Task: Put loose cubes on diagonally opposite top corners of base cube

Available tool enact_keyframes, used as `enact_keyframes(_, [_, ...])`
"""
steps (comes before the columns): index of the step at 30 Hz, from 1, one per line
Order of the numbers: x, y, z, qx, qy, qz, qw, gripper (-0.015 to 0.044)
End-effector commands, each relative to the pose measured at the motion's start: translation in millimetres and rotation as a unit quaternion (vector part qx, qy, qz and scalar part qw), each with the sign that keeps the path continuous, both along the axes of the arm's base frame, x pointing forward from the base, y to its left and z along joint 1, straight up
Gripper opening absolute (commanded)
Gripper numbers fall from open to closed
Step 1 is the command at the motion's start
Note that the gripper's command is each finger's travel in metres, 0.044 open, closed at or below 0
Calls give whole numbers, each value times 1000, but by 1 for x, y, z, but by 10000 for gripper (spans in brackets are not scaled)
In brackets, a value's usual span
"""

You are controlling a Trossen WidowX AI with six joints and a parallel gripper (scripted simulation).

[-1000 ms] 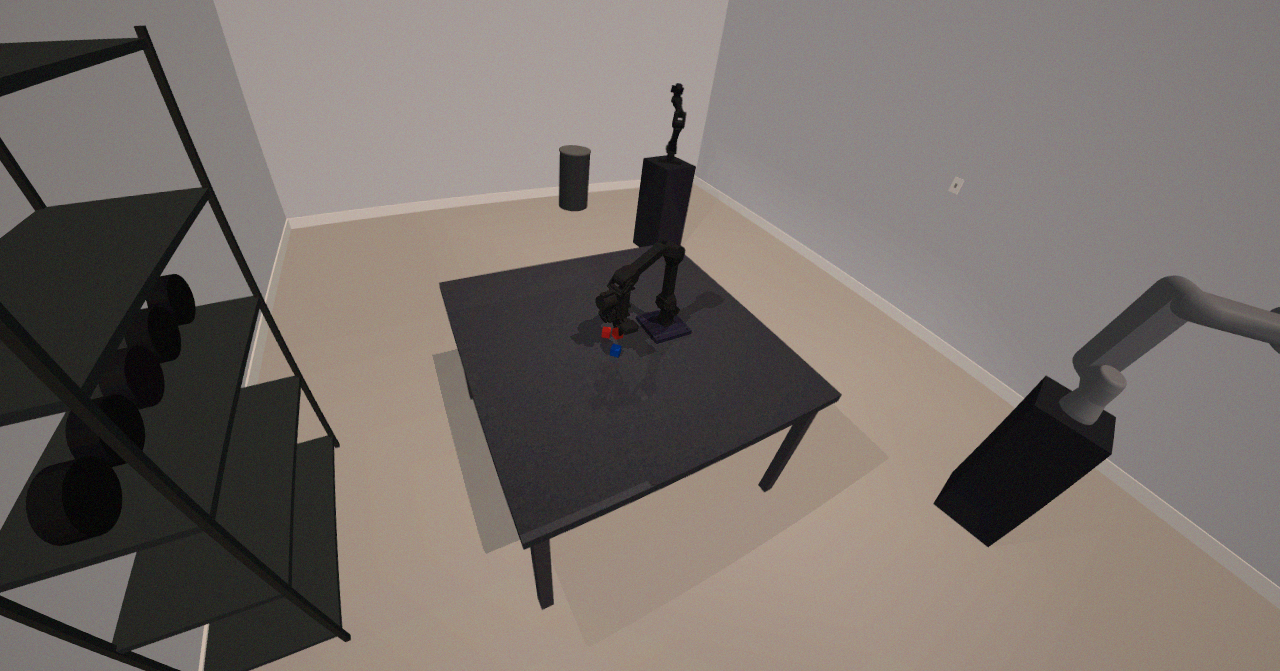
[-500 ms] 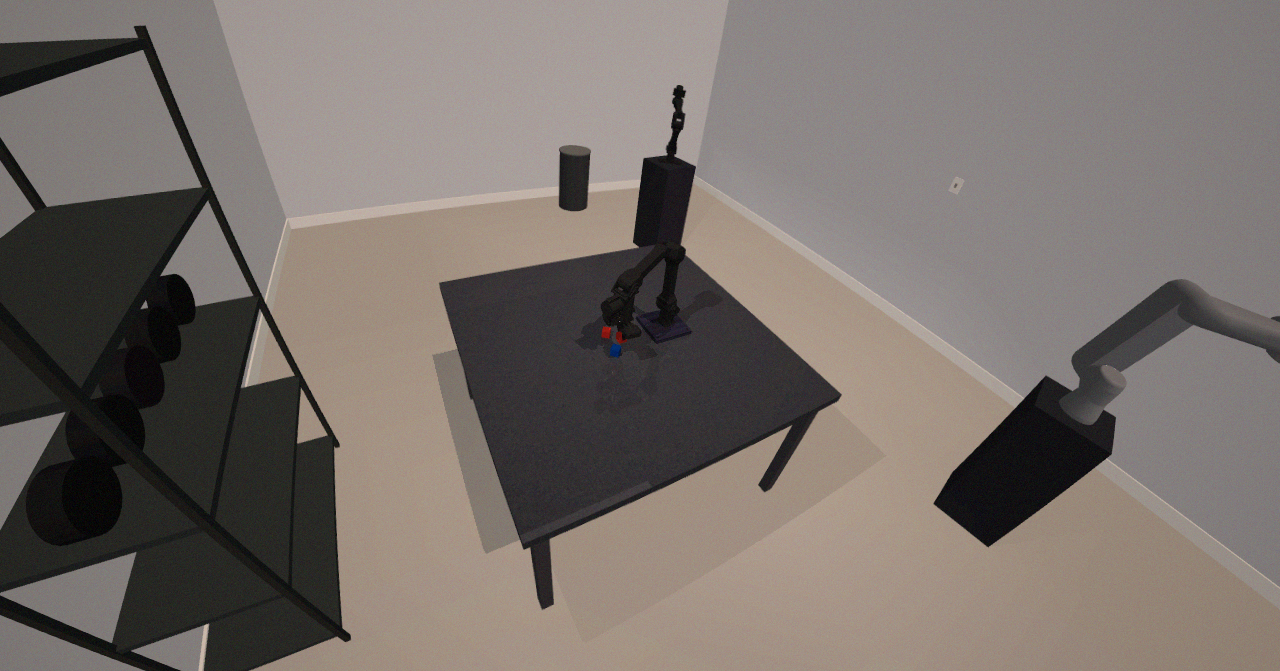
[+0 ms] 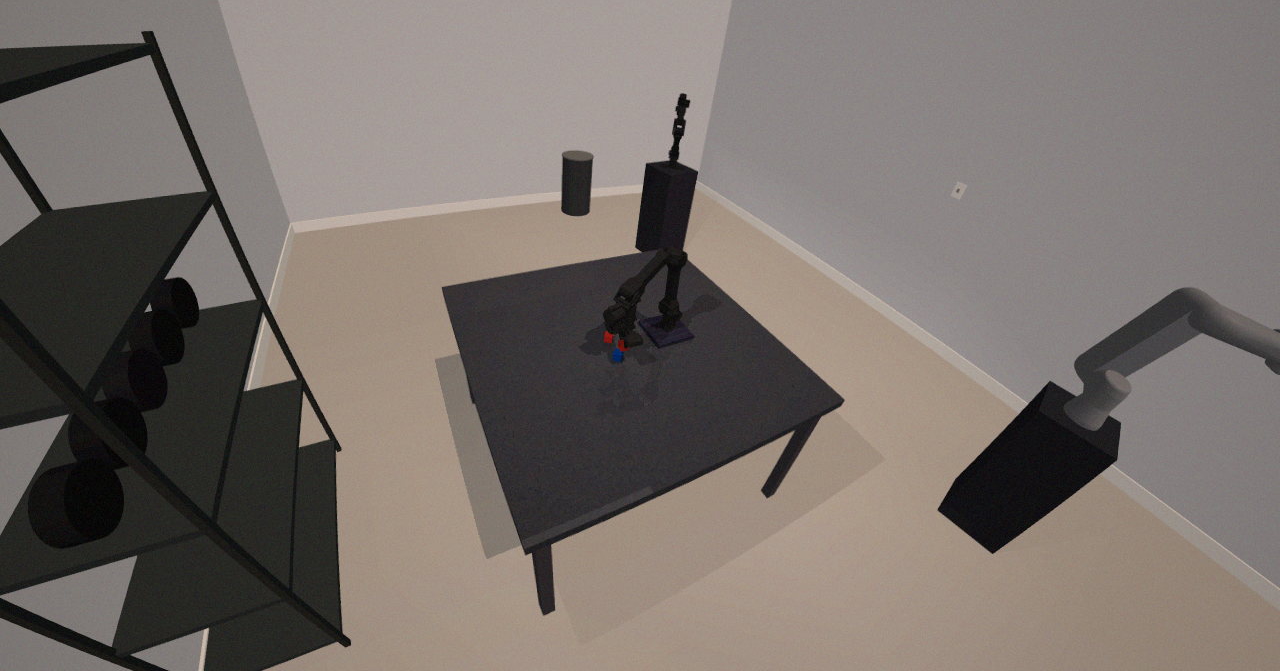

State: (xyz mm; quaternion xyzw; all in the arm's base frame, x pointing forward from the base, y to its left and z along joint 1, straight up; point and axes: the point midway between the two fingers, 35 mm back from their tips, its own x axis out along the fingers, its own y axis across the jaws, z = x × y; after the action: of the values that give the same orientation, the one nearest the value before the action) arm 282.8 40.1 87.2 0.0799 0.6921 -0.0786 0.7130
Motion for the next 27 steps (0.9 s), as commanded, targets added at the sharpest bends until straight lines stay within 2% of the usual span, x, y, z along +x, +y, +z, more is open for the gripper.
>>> enact_keyframes(1, [-1,0,-8,1,1,-3,1000,105])
enact_keyframes(26, [-1,1,-12,1,1,0,1000,105])
enact_keyframes(27, [-1,1,-12,1,1,0,1000,131])
